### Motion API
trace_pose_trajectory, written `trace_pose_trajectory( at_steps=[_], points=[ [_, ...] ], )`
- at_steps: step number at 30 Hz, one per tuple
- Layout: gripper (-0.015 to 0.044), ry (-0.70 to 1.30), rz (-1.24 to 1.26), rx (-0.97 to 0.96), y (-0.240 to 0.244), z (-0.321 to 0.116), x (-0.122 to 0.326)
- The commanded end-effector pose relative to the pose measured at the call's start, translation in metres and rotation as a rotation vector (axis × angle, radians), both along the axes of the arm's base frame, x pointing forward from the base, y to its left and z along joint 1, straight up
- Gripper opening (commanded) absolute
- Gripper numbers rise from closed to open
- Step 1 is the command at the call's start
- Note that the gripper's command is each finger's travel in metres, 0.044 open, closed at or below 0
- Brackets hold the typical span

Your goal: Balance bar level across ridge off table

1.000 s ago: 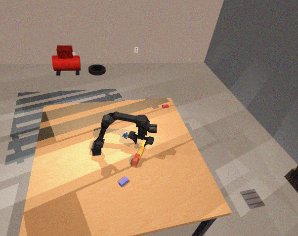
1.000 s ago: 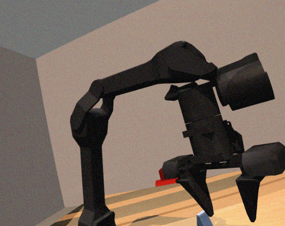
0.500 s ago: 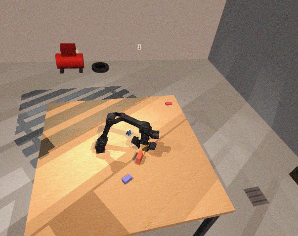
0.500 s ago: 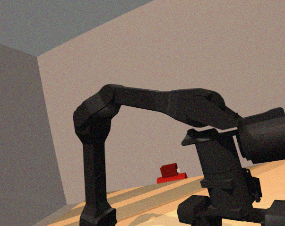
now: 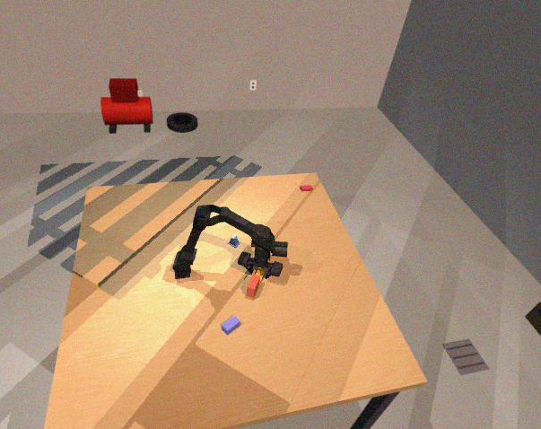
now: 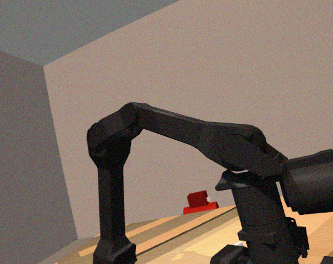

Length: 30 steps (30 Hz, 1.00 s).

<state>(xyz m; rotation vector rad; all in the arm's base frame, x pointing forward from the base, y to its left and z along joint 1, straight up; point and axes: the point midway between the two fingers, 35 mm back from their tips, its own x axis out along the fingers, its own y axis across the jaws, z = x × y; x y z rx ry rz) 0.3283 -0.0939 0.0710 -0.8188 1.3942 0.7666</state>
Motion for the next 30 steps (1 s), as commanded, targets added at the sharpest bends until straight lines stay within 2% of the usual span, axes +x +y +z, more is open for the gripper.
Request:
trace_pose_trajectory(
  at_steps=[1, 23, 30],
  points=[
    [0.0315, 0.005, 0.005, 0.006, 0.001, -0.008, -0.001],
    [0.0315, 0.005, 0.005, 0.006, 0.001, -0.020, -0.001],
    [0.0131, 0.006, 0.000, 0.002, 0.000, -0.020, -0.001]
  ],
)
